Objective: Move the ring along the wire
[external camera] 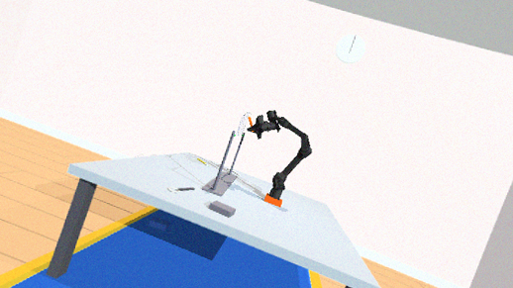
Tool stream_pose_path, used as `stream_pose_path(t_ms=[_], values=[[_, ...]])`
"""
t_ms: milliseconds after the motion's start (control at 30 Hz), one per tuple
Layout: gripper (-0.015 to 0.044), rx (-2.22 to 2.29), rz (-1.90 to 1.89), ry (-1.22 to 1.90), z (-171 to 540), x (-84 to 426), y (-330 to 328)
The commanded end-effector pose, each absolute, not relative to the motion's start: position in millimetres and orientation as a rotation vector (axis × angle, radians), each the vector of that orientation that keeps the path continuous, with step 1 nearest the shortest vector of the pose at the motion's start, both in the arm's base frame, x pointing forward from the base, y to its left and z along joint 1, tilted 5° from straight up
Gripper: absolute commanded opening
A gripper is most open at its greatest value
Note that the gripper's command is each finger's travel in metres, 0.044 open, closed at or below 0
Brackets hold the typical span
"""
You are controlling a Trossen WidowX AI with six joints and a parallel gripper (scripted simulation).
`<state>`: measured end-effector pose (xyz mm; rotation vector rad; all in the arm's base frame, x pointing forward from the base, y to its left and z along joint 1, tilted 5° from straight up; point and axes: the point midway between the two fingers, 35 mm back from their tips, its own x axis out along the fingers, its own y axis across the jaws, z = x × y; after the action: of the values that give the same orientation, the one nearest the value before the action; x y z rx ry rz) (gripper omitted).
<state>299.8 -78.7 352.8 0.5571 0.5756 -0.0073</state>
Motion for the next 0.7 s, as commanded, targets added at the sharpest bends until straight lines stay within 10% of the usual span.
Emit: stream_pose_path(t_ms=[0, 667], values=[[-0.0150, 0.486, -0.025, 0.575, 352, 300, -81], [-0.0150, 0.209, -0.099, 0.573, 348, 299, -91]])
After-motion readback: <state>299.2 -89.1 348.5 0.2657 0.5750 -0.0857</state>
